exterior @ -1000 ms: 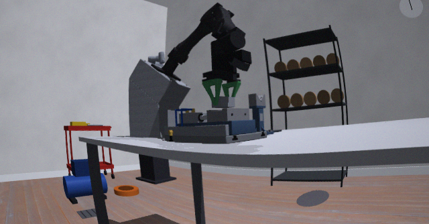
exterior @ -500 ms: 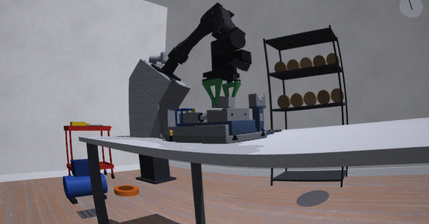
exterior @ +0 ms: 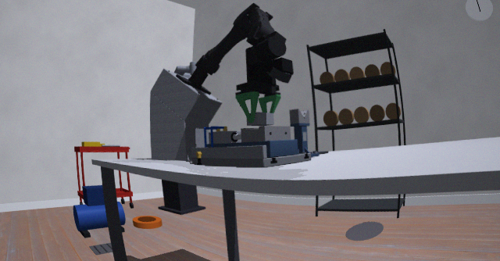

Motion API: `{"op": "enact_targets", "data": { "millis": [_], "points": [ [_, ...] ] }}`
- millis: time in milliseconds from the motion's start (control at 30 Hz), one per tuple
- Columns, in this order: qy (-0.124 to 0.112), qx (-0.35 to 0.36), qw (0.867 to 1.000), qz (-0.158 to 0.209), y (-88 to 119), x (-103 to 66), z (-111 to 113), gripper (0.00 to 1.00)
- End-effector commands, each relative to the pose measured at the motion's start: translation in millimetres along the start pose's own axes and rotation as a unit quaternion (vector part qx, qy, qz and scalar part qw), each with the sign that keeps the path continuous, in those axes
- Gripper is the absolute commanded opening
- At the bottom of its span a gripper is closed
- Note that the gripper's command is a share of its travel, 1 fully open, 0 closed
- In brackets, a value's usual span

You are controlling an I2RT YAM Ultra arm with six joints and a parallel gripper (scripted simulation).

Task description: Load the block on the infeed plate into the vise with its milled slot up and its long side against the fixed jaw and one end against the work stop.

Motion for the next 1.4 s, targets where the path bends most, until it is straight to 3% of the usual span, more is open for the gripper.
{"op": "enact_targets", "data": {
  "millis": [0, 1200, 1367],
  "points": [
    [0.005, 0.006, 1.000, -0.005, 0.2, -5.8, -4.1, 0.00],
    [0.004, 0.006, 1.000, -0.003, 1.4, 0.6, -4.8, 0.00],
    [0.007, 0.002, 1.000, -0.011, -4.2, -4.8, -2.7, 0.00]
  ]
}}
Point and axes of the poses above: the point where the finger pads meet when closed, its own x axis out along the fingers, its own z axis across the jaws, y = z × x, the point moved 7 cm from there along -x, back along the fingers, and after that the axes turned 11 degrees about -x, right-handed, at the moved point
